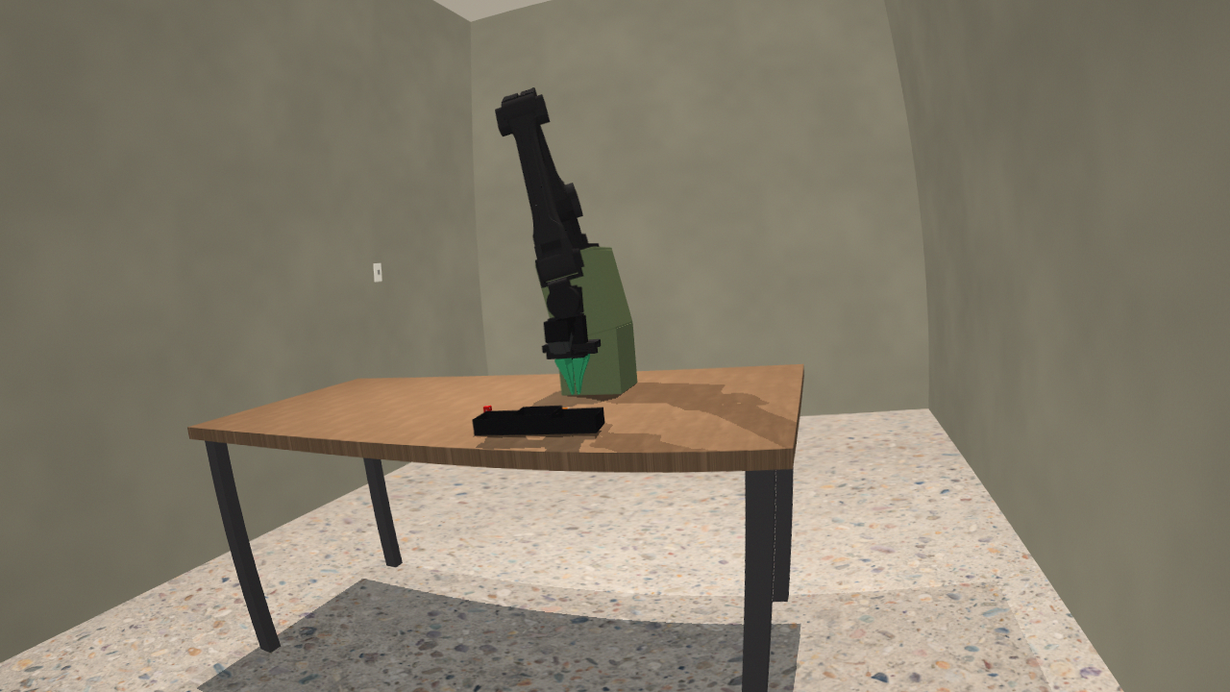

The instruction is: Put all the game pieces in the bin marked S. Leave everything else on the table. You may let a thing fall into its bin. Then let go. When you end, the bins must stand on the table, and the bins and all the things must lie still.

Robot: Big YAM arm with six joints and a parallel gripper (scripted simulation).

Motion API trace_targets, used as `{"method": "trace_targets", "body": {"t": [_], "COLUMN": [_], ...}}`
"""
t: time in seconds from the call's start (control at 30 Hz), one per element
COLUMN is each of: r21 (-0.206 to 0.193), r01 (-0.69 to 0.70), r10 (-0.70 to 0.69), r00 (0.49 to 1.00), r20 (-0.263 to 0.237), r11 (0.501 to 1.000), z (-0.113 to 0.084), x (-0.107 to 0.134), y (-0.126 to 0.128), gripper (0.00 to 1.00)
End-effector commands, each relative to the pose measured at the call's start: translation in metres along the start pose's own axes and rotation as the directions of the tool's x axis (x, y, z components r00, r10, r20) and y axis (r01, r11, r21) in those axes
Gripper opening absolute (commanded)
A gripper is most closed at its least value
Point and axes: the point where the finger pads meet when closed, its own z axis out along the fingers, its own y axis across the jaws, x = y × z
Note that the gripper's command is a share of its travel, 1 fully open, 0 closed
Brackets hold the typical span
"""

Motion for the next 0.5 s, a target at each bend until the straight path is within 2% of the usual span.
{"method": "trace_targets", "body": {"t": [0.0,0.47], "r21": [-0.005,-0.003], "r01": [-0.032,-0.012], "r10": [0.033,0.012], "r00": [0.999,1.000], "r20": [0.031,0.029], "r11": [0.999,1.000], "z": [0.009,0.042], "x": [-0.018,-0.016], "y": [-0.003,-0.003], "gripper": [0.09,0.09]}}
